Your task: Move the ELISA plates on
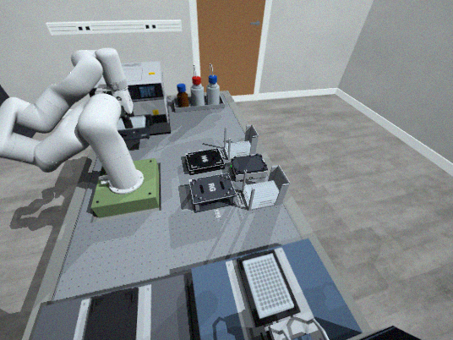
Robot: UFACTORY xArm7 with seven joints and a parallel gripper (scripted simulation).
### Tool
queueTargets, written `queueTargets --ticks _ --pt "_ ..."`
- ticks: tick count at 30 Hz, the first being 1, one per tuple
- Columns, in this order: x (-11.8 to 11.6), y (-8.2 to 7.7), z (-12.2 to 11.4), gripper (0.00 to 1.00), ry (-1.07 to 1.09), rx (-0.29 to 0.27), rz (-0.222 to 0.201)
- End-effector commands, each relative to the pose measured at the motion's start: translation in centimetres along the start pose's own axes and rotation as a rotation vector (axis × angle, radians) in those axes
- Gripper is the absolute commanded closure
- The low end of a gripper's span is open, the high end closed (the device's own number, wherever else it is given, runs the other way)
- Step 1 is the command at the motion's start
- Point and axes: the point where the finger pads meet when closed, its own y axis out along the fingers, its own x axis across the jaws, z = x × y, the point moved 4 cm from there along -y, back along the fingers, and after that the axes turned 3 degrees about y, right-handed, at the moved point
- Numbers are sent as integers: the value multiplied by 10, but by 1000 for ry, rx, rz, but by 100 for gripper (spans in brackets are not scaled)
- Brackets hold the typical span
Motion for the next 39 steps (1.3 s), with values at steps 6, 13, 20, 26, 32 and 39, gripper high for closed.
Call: queueTargets --ticks 6,13,20,26,32,39 --pt "0 10 0 100 -1 -1 -3" --pt "0 16 0 100 -1 -2 -3" --pt "0 16 0 100 -1 -1 -3" --pt "0 16 0 100 -1 -1 -3" --pt "0 17 0 100 -1 -1 -3" --pt "0 24 0 100 -1 -1 -3"
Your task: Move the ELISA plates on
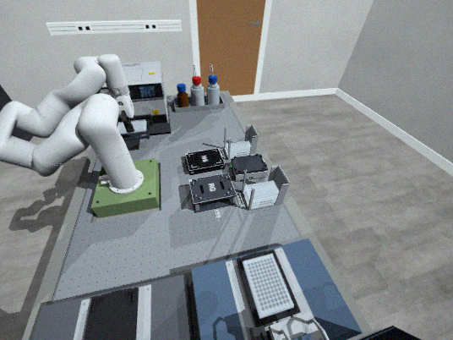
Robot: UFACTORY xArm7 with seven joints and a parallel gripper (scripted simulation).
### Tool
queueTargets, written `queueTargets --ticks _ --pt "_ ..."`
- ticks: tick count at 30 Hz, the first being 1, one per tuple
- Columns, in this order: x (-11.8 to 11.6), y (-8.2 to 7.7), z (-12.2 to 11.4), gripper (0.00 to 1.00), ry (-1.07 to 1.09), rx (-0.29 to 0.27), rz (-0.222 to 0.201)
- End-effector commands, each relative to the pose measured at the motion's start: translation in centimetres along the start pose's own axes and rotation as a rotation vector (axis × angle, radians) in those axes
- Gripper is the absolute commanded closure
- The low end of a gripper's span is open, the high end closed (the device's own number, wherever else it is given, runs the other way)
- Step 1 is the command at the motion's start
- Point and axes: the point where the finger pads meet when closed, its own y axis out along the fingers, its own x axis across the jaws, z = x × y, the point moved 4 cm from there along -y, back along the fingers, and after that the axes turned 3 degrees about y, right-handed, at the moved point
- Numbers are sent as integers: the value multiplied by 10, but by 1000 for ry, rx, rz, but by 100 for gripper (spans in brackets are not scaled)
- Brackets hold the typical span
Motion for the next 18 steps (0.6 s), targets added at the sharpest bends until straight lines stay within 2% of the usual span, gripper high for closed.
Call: queueTargets --ticks 1,8,18 --pt "0 5 0 100 -1 -1 -2" --pt "0 14 0 100 -1 -1 -3" --pt "0 14 0 100 -1 -1 -3"
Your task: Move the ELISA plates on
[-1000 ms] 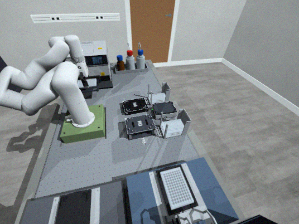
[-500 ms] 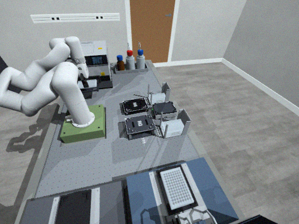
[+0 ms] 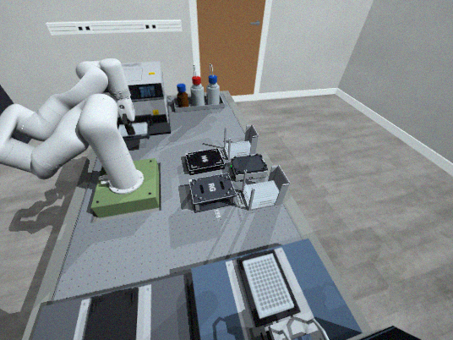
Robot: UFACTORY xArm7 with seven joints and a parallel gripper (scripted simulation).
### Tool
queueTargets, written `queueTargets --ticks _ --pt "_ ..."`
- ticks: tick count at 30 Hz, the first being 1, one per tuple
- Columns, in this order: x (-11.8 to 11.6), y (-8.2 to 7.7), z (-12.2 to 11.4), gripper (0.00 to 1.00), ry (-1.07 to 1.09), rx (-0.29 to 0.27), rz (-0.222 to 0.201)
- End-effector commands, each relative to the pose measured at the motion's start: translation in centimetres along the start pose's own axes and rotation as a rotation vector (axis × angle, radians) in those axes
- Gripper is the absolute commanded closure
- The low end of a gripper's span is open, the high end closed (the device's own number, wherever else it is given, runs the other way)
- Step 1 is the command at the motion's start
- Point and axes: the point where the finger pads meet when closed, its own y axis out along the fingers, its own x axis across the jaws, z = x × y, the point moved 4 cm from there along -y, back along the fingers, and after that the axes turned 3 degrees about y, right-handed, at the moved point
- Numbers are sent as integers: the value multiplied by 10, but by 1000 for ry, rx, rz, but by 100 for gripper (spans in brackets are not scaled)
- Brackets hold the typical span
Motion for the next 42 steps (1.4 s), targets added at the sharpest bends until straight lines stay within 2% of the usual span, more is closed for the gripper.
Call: queueTargets --ticks 1,28,42 --pt "0 -1 0 100 -1 -1 -2" --pt "0 -1 0 100 -1 -1 -3" --pt "0 3 0 100 -1 -1 -2"
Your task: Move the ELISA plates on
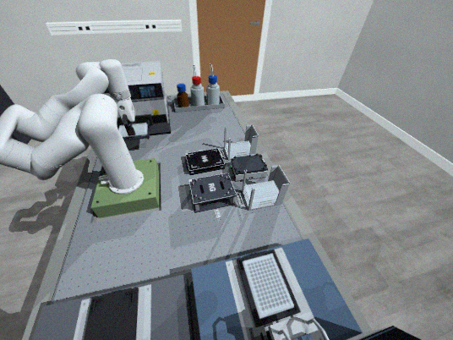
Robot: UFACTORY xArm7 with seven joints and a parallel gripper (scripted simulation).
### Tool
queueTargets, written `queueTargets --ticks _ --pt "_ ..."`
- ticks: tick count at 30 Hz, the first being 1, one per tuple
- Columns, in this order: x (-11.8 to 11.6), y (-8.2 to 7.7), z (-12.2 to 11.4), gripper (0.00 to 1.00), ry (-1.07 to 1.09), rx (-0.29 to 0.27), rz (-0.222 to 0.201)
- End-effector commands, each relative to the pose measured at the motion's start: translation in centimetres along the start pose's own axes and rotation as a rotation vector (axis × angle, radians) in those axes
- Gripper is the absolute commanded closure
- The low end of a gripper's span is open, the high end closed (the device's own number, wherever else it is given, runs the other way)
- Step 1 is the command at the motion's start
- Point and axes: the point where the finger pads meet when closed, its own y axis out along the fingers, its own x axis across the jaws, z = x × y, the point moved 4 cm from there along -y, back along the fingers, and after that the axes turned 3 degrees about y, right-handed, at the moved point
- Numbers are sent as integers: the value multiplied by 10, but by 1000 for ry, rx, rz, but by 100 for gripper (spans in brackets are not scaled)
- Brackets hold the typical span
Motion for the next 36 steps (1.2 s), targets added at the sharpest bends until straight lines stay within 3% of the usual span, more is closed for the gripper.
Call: queueTargets --ticks 1,32,33,36 --pt "0 1 0 100 0 -1 -3" --pt "0 7 0 100 0 -1 -3" --pt "0 7 0 0 0 -1 -3" --pt "0 7 0 0 0 -1 -3"
